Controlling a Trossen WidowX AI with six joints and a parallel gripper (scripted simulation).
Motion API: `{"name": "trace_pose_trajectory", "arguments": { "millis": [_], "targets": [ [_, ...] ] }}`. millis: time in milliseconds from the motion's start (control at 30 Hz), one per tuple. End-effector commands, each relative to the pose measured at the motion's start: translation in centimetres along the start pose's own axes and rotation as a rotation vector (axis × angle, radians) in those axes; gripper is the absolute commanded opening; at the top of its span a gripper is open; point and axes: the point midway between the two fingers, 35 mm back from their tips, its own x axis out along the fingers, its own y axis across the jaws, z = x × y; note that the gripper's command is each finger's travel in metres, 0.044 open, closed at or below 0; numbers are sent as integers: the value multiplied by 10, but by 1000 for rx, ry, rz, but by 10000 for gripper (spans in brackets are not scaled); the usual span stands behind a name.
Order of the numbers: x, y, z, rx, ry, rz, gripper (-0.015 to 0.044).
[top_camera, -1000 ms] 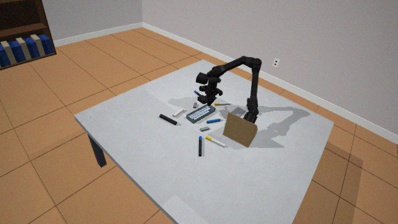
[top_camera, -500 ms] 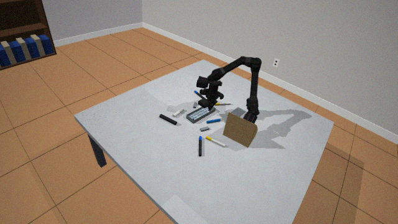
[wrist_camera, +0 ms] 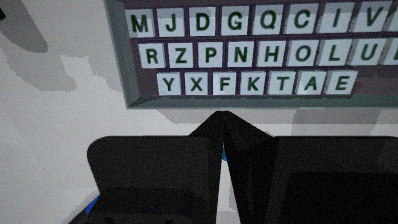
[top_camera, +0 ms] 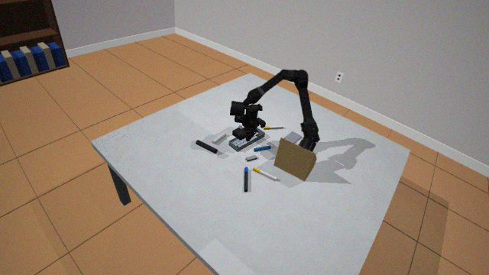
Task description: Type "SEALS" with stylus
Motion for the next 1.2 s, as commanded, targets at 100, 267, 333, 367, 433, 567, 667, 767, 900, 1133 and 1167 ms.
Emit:
{"name": "trace_pose_trajectory", "arguments": {
  "millis": [100, 267, 333, 367, 433, 567, 667, 767, 900, 1133, 1167],
  "targets": [
    [-5, 2, 3, 14, -4, 9, 0],
    [-60, 2, 3, 13, -3, 11, 0],
    [-63, 2, 3, 13, -3, 11, 0],
    [-63, 2, 3, 13, -3, 11, 0],
    [-57, 4, 3, 6, -10, 11, 0],
    [-57, 4, 4, 8, -13, 13, 0],
    [-56, 3, 4, 10, -9, 10, 79],
    [-56, 3, 4, 10, -9, 10, 53],
    [-56, 3, 4, 10, -9, 10, 0],
    [-56, 3, 4, 10, -9, 10, 0],
    [-56, 3, 4, 10, -9, 10, 26]
  ]
}}
